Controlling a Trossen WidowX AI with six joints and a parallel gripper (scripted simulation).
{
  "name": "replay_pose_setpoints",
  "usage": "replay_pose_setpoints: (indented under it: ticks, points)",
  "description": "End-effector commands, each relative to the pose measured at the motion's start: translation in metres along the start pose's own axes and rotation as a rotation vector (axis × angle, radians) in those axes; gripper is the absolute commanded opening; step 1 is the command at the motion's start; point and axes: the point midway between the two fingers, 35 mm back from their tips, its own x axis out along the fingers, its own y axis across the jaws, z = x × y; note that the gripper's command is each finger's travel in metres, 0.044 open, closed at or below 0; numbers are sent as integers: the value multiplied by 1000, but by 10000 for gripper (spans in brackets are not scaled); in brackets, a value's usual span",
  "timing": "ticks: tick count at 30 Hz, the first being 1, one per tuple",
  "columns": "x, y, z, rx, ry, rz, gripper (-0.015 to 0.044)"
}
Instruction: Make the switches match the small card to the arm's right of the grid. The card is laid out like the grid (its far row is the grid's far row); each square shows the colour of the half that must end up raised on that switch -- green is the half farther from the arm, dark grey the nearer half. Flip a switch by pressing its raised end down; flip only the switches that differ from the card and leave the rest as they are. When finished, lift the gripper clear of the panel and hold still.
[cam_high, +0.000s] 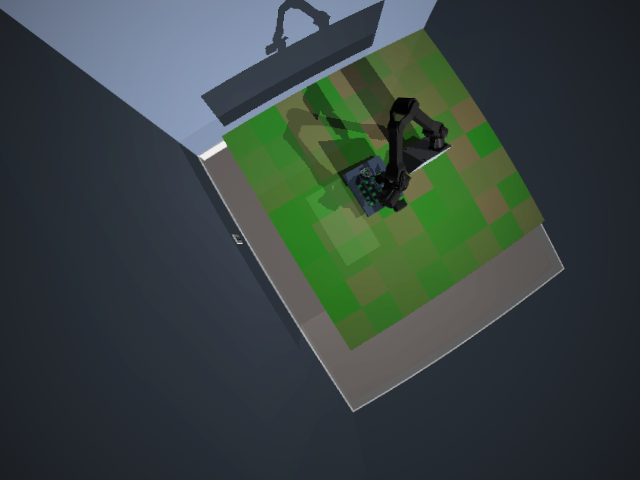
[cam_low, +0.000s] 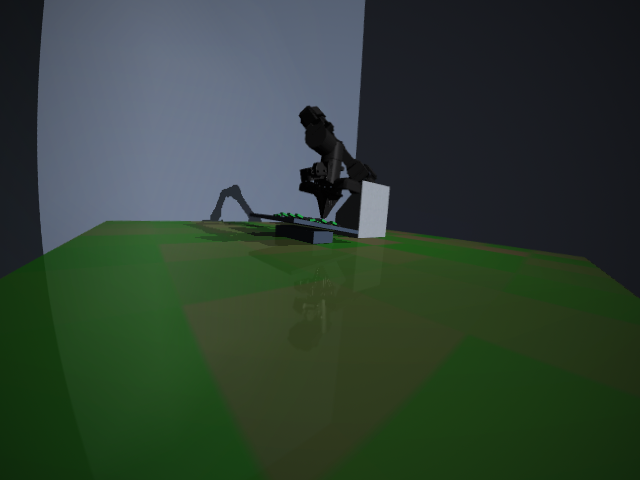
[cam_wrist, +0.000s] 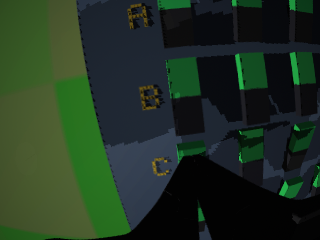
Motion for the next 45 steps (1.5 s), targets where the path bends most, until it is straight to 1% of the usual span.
replay_pose_setpoints:
  ticks: [1, 45]
  points:
    - [0, -1, 0, -5, -2, -5, 0]
    - [6, -1, 0, -5, -2, -5, 0]
